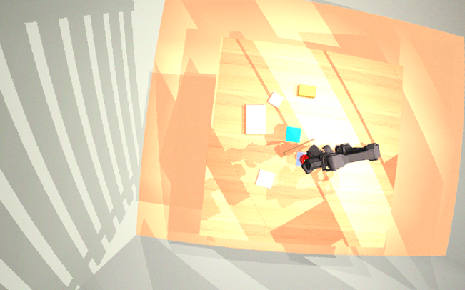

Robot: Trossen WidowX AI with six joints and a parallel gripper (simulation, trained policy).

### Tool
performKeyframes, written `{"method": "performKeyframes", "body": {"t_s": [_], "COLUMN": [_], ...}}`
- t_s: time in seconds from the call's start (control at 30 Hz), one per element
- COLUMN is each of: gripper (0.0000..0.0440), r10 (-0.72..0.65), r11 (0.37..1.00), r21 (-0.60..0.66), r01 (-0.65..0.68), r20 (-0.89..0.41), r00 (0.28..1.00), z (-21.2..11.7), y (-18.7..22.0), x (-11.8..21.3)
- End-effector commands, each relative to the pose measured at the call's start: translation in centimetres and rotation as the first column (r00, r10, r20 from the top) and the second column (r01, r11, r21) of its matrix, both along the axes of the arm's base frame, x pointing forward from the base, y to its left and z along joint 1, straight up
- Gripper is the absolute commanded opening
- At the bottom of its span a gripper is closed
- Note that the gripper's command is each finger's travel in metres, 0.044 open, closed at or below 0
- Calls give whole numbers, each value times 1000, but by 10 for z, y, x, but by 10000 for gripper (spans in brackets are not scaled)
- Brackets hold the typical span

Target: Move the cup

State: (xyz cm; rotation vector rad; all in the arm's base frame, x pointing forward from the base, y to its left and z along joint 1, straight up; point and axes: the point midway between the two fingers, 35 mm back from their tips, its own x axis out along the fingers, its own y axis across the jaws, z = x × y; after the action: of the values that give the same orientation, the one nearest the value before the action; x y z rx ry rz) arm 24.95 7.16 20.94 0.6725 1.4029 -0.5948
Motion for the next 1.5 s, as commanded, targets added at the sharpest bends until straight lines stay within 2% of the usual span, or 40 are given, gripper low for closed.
{"method": "performKeyframes", "body": {"t_s": [0.0, 0.77, 1.47], "gripper": [143, 159, 170], "r10": [-20, -100, -83], "r11": [1000, 991, 987], "r21": [-21, -106, -155], "r01": [19, 83, 49], "r20": [-40, -163, -222], "r00": [999, 982, 972], "z": [-9, -57, -114], "y": [-3, -7, -7], "x": [-4, -17, -26]}}
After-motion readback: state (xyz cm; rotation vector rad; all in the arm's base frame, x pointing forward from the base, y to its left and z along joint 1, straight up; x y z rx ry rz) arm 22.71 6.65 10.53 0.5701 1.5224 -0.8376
